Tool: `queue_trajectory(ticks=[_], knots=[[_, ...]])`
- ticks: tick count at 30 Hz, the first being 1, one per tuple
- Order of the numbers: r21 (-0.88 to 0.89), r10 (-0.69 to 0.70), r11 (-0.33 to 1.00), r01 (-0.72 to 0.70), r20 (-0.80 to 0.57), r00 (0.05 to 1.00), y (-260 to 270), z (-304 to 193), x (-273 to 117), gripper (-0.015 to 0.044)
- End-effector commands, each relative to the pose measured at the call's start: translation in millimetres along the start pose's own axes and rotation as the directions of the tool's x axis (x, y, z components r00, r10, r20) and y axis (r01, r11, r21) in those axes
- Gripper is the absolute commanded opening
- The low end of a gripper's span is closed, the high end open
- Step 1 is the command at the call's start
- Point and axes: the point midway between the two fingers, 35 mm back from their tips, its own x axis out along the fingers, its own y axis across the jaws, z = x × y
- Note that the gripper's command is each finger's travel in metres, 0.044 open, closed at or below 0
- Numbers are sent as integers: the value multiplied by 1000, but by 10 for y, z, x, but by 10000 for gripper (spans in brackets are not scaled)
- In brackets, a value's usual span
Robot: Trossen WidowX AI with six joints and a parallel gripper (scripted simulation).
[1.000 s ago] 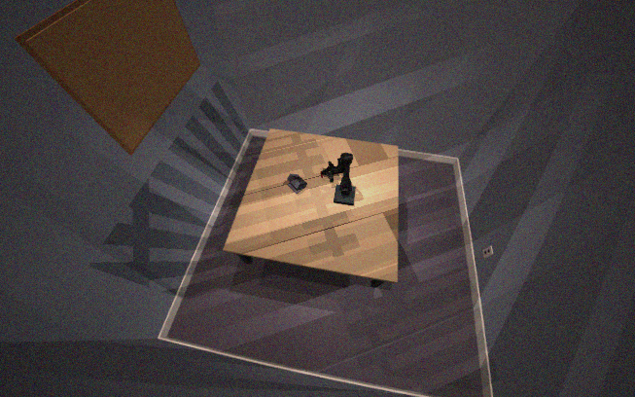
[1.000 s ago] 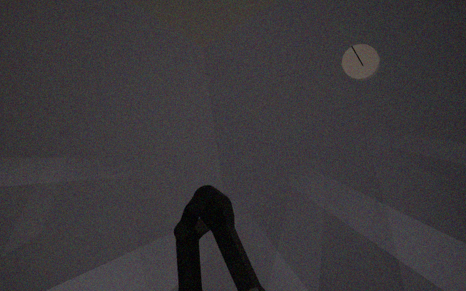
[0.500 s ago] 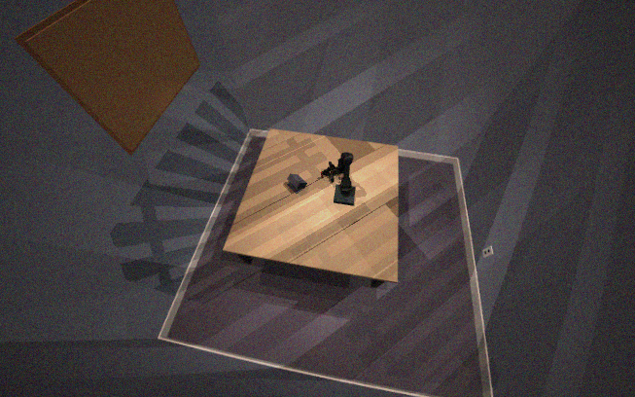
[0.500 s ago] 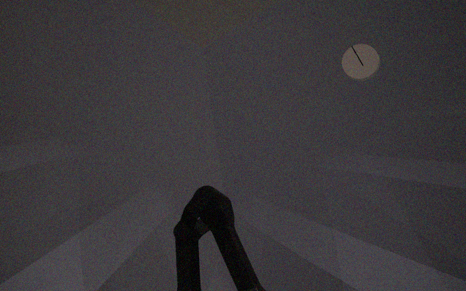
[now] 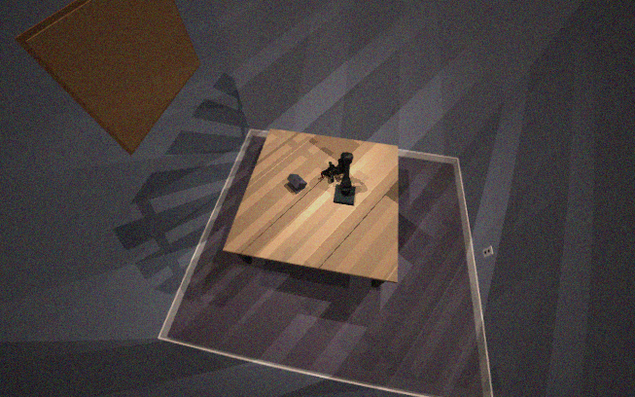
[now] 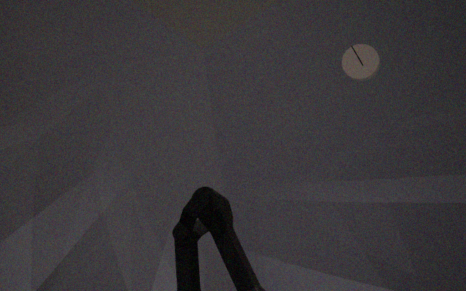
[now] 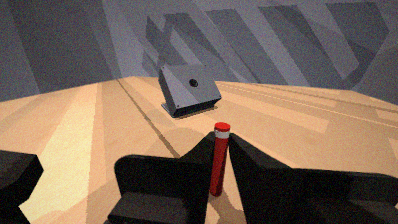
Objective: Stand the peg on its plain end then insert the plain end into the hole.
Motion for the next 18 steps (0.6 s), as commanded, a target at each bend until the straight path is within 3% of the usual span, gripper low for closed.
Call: queue_trajectory(ticks=[1,18], knots=[[0,0,1000,0,-1,1000,1,-12,-11,49],[1,2,1000,-2,14,1000,11,-19,-16,49]])
